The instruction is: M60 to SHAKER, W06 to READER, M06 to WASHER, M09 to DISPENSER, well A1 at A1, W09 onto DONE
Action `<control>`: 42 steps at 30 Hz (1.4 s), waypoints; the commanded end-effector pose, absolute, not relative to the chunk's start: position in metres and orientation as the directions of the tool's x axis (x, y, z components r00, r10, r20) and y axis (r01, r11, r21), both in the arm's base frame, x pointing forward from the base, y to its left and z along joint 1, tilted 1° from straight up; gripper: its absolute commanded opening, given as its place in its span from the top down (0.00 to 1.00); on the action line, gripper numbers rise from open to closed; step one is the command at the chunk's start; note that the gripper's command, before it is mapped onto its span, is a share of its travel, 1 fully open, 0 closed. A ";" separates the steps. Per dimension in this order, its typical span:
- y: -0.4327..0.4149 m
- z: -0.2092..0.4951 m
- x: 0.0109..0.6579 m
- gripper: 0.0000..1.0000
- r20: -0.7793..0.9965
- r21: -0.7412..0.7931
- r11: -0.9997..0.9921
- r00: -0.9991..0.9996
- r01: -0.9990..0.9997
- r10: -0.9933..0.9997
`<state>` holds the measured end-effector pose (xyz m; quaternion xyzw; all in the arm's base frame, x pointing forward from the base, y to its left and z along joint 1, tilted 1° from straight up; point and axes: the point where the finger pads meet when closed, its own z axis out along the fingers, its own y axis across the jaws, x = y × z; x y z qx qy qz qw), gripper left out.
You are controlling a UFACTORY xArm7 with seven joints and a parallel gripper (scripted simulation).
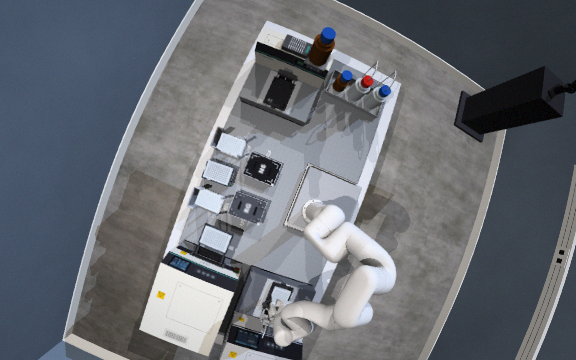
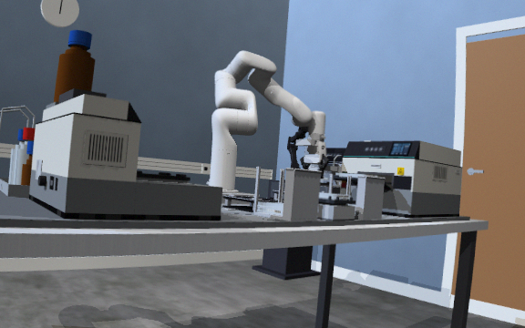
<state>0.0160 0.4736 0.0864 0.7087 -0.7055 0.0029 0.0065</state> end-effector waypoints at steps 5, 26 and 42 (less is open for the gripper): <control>0.475 0.089 0.016 1.00 0.010 0.005 -0.004 0.004 -1.000 -1.000; 0.475 0.111 0.016 1.00 0.010 0.005 -0.004 0.004 -1.000 -1.000; 0.475 0.129 0.017 1.00 0.010 0.005 -0.004 0.004 -1.000 -1.000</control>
